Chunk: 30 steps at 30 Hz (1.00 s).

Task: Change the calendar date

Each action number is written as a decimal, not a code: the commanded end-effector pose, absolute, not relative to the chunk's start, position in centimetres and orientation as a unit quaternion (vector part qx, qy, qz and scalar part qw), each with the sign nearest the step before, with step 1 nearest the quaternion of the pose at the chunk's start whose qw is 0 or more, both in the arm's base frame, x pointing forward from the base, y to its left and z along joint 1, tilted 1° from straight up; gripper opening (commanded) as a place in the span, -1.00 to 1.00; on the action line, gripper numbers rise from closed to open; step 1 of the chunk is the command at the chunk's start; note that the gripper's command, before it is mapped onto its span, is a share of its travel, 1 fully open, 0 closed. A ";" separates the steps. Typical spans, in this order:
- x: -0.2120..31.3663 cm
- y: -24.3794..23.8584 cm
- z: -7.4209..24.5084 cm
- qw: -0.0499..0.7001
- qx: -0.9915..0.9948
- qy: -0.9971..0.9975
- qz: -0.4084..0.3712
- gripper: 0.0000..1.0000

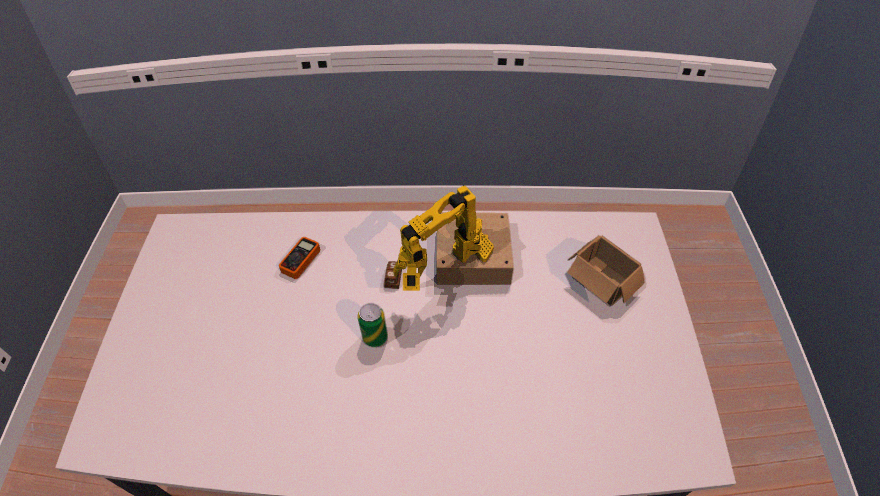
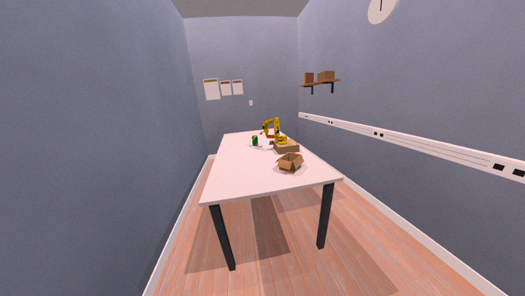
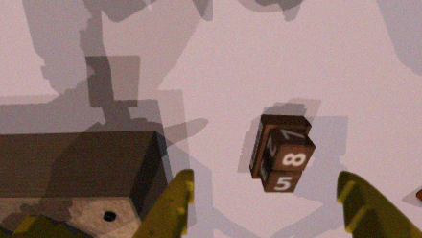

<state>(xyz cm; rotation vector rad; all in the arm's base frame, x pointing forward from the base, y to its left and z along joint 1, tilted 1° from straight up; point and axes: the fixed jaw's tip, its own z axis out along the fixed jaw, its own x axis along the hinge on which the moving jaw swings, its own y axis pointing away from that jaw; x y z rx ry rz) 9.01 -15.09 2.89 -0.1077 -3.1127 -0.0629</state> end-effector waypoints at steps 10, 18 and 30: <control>13.3 -7.1 4.6 0.011 -0.027 -1.000 -0.006 -0.29; 13.3 -2.8 5.0 0.012 -0.020 -1.000 -0.003 -0.29; 12.8 -0.7 5.1 0.012 -0.017 -1.000 -0.001 -0.29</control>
